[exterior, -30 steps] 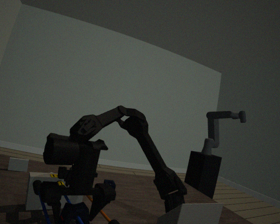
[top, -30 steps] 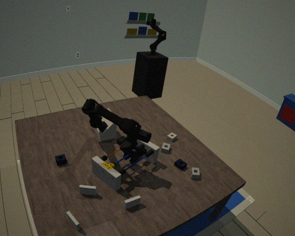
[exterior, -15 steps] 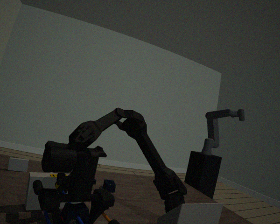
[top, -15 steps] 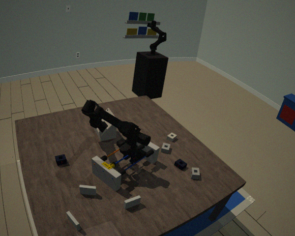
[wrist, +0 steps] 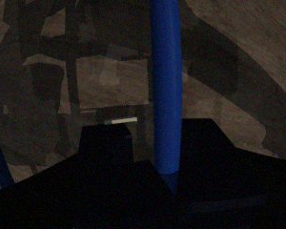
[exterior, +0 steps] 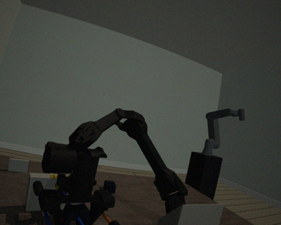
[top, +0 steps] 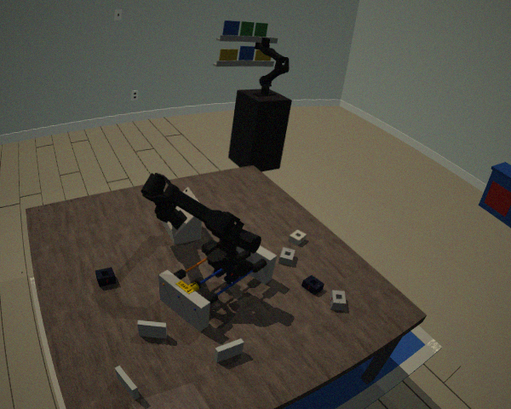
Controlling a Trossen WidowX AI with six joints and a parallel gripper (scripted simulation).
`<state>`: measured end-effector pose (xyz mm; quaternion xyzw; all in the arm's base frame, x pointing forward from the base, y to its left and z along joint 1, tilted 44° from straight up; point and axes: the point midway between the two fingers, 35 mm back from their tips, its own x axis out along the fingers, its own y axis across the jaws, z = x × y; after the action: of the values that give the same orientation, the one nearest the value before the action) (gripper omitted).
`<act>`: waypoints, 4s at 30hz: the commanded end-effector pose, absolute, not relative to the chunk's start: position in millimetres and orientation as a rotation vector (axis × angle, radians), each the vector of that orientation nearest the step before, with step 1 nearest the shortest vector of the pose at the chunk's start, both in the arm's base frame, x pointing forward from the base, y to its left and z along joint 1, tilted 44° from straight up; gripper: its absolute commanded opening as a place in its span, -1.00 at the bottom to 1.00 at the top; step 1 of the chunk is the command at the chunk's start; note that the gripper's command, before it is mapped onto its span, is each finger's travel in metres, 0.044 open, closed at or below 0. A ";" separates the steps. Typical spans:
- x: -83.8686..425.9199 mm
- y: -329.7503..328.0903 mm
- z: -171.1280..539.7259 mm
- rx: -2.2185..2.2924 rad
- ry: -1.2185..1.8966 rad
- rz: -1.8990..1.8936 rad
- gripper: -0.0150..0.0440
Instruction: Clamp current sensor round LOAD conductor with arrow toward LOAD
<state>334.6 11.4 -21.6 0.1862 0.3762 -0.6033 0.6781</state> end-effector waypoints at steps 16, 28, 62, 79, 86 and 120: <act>334.6 12.0 -21.4 0.419 0.845 -1.355 -0.49; 334.6 12.0 -21.4 0.419 0.845 -1.355 -0.49; 334.6 12.0 -21.4 0.419 0.845 -1.355 -0.49; 335.4 23.1 -10.1 0.493 0.776 -1.144 -0.49; 335.4 23.2 -9.9 0.494 0.775 -1.142 -0.49; 335.4 23.2 -9.9 0.494 0.775 -1.142 -0.49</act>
<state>331.5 25.1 -18.4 0.2268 0.3677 -0.5224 0.7351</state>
